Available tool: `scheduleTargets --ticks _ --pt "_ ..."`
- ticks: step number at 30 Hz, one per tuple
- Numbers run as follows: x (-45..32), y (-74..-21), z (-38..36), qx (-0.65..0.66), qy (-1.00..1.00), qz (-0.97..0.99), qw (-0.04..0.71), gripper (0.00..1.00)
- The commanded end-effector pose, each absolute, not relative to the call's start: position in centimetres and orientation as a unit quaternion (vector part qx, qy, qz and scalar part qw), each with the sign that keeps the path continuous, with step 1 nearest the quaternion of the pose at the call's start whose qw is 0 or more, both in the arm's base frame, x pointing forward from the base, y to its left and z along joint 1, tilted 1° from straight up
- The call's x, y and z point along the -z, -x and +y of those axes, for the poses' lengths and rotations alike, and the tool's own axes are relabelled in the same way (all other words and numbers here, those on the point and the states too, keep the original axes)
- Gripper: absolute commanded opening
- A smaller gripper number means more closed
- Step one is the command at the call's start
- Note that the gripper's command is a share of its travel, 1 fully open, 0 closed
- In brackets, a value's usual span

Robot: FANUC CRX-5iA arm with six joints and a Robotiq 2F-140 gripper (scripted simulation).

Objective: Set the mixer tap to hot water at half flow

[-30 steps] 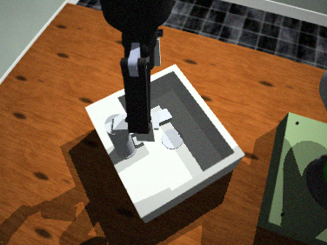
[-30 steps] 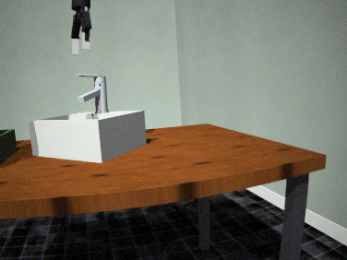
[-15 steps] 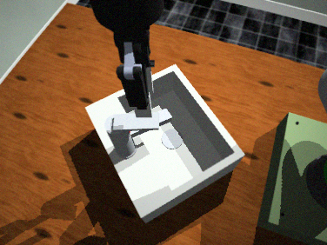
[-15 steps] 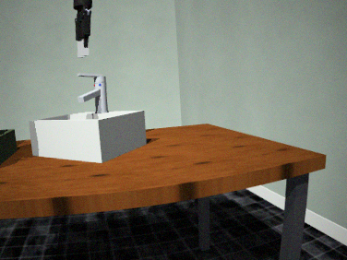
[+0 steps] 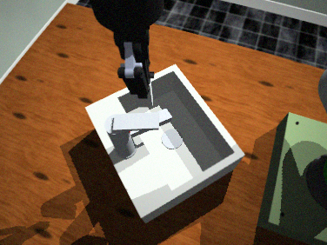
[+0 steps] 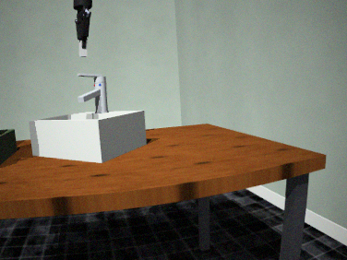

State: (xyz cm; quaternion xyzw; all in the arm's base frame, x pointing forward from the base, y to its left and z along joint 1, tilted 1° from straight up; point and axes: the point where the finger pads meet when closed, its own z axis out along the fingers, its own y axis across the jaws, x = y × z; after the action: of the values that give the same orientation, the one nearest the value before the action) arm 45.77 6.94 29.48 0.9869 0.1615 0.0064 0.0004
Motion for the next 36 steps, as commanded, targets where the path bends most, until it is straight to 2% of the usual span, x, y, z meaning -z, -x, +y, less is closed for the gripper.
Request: scheduleTargets --ticks 1,17,18,36 --pt "-29.5 -45.78 6.94 -0.007 -0.987 0.161 0.0 0.0" --pt "-29.5 -45.78 6.94 -0.007 -0.987 0.161 0.0 0.0" --pt "-29.5 -45.78 6.94 -0.007 -0.987 0.161 0.0 0.43" --pt "-29.5 -45.78 6.94 -0.007 -0.987 0.161 0.0 0.43"
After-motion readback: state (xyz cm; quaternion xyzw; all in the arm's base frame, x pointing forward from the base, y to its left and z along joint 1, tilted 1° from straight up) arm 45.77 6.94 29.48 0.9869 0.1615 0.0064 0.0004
